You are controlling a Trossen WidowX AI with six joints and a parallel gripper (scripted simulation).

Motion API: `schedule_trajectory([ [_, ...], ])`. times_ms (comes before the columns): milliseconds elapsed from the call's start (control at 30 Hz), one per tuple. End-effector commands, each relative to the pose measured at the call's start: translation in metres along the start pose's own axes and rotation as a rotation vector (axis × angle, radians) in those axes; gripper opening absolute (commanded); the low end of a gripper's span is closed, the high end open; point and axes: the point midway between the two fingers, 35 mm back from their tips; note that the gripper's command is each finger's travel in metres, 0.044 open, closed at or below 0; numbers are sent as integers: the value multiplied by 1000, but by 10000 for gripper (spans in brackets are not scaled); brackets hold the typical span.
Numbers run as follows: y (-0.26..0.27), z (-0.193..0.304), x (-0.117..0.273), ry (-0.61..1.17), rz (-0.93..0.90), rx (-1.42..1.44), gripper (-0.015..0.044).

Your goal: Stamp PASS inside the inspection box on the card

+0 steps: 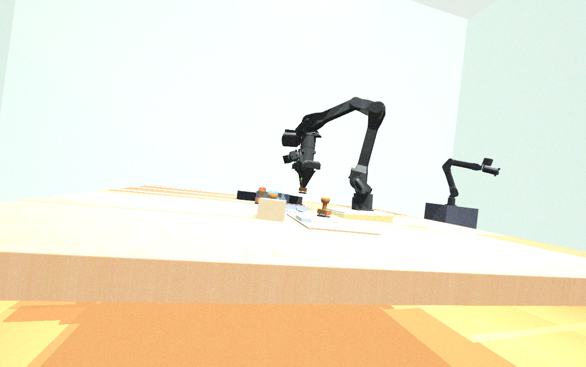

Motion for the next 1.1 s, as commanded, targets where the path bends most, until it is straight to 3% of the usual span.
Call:
schedule_trajectory([
  [0,0,0,3,-1,2,2,0],
  [567,2,0,10,-1,2,2,0],
  [1067,56,-23,12,-2,-5,2,0],
])
Point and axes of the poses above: the point midway between the two fingers, 35 mm back from their tips, its own x axis back along the fingers, its own y axis across the jaws, z = x × y, and after that the axes turned 13 degrees about -x, right-handed
